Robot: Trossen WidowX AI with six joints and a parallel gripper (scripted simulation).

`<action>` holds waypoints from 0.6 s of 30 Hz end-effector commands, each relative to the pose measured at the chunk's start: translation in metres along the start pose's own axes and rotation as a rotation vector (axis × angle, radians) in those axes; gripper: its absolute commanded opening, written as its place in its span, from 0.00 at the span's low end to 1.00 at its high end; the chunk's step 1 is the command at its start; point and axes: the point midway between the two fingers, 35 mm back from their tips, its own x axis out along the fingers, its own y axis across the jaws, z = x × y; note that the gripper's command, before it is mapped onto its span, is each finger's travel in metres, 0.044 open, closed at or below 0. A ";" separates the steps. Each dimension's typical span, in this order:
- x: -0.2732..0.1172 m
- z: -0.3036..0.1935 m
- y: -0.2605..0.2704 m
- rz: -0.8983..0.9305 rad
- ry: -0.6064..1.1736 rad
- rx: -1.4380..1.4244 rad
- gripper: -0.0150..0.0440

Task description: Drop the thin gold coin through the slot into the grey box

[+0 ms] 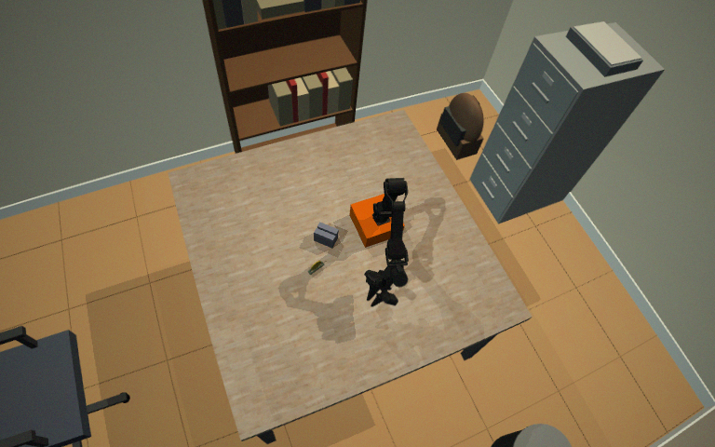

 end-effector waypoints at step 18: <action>0.018 0.183 -0.199 -0.384 0.609 -0.370 0.53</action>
